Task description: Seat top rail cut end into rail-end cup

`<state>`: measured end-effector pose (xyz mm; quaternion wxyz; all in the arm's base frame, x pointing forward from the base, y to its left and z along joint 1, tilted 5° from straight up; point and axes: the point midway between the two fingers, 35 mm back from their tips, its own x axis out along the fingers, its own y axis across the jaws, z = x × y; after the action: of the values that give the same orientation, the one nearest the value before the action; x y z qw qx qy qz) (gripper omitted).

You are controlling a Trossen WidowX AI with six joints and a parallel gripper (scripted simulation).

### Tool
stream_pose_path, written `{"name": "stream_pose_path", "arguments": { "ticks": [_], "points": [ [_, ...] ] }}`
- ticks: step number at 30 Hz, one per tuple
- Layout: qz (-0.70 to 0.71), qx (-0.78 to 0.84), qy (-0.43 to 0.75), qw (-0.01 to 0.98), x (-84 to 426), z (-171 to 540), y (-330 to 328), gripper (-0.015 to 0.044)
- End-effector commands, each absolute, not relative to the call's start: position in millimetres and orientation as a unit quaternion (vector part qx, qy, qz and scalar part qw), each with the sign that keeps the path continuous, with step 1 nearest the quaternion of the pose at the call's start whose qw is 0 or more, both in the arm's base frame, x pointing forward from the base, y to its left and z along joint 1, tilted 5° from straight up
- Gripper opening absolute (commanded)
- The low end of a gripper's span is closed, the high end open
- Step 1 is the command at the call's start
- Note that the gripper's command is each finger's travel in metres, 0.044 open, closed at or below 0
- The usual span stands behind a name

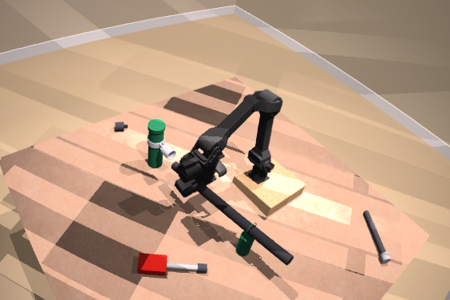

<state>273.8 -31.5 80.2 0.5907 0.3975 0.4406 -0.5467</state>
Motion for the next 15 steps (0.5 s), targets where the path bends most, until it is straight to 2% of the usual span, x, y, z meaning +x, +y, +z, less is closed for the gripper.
{"name": "stream_pose_path", "arguments": {
  "ticks": [1,15],
  "points": [
    [-0.558,0.385,0.407,0.612,273.6,105.7,-32.9,0.0000],
    [-0.556,0.387,0.417,0.606,271.7,99.4,-30.5,0.0000]
  ]
}}
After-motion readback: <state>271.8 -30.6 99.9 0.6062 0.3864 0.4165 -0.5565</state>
